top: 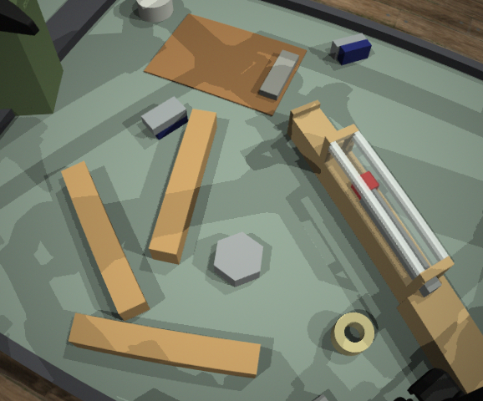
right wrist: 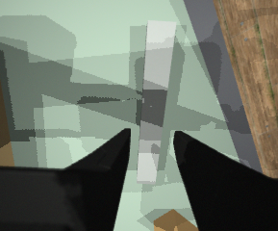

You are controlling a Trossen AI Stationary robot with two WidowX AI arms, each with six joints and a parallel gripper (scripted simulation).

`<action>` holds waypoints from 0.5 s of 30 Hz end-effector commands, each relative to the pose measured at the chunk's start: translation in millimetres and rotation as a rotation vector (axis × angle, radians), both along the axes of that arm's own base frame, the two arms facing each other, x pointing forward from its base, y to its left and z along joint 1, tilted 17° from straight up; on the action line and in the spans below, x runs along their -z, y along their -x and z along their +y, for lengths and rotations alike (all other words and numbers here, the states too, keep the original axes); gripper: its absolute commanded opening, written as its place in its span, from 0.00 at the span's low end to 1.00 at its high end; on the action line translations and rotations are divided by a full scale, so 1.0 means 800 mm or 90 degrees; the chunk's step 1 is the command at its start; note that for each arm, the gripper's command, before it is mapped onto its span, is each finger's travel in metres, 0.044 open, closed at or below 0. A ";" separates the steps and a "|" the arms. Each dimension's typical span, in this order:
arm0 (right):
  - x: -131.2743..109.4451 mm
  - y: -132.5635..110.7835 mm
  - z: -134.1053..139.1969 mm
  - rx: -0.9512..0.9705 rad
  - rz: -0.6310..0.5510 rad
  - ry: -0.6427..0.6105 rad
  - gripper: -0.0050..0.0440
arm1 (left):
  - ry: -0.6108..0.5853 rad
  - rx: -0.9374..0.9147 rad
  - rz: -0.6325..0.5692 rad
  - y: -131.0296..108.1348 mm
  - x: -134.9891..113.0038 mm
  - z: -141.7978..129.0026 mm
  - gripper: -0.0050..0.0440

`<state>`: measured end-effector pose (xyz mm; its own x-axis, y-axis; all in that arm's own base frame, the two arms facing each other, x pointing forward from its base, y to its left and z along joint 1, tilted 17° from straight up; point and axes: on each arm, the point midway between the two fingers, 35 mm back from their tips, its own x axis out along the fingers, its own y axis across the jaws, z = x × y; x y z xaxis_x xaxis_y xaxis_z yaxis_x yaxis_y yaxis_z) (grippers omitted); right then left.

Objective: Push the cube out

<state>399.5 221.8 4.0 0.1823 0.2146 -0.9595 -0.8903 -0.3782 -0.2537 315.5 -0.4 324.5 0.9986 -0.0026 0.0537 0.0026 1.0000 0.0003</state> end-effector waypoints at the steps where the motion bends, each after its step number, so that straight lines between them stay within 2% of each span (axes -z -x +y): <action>1: -0.013 -0.007 0.004 0.003 -0.015 -0.009 0.41 | -0.002 -0.001 -0.011 0.002 -0.008 0.000 0.92; 15: -0.018 -0.007 0.004 0.007 -0.023 -0.013 0.41 | -0.002 -0.001 -0.011 0.002 -0.008 0.000 0.92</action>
<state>400.8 222.5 3.0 0.1851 0.2161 -0.9587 -0.8922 -0.3719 -0.2562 315.5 -0.4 324.5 0.9986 -0.0026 0.0537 0.0026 1.0000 0.0003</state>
